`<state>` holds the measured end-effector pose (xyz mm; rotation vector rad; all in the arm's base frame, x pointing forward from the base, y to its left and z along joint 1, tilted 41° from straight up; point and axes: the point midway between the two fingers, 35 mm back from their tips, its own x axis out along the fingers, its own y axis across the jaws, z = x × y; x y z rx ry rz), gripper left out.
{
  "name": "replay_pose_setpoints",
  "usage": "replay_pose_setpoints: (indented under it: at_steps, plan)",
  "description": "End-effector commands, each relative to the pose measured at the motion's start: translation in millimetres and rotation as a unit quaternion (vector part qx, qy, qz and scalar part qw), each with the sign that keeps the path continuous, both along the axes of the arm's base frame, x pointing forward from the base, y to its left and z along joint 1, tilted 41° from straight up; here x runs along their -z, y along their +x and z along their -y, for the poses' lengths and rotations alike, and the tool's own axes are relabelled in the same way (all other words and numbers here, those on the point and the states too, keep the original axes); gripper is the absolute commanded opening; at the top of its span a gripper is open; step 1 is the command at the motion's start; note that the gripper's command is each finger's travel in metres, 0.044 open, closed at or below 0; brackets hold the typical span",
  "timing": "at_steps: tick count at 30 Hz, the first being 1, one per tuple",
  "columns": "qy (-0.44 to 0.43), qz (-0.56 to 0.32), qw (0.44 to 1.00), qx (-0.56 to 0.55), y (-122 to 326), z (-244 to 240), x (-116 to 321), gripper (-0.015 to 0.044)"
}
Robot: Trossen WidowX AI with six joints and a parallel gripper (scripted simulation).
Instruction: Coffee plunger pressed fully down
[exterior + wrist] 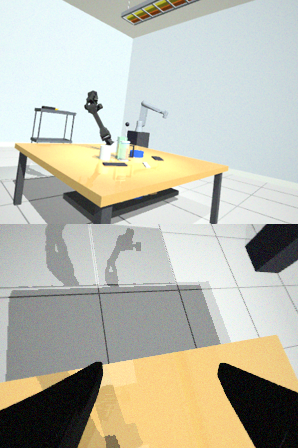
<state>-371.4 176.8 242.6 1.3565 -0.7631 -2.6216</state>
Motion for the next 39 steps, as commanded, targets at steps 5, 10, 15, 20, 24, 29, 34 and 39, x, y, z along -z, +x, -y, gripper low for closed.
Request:
replay_pose_setpoints:
  at_steps: [5, 10, 15, 20, 24, 29, 34, 39]
  plan:
    - [0.028, 0.02, 0.998, 0.055, 20.0, -33.2, 5.8, 0.044]
    - [0.08, 0.071, 0.978, 0.177, 72.2, -97.4, 17.2, 0.044]
    - [0.105, 0.099, 0.96, 0.24, 110.7, -128.3, 22.6, 0.044]
    - [0.14, 0.153, 0.911, 0.357, 180.5, -169.6, 28.4, 0.044]
    - [0.171, 0.204, 0.852, 0.45, 247.5, -194.8, 30.4, 0.044]
    - [0.202, 0.265, 0.761, 0.556, 334.2, -209.4, 27.9, 0.044]
    - [0.228, 0.327, 0.649, 0.648, 422.3, -204.7, 20.9, 0.044]
    - [0.242, 0.388, 0.523, 0.719, 504.2, -178.9, 10.3, 0.044]
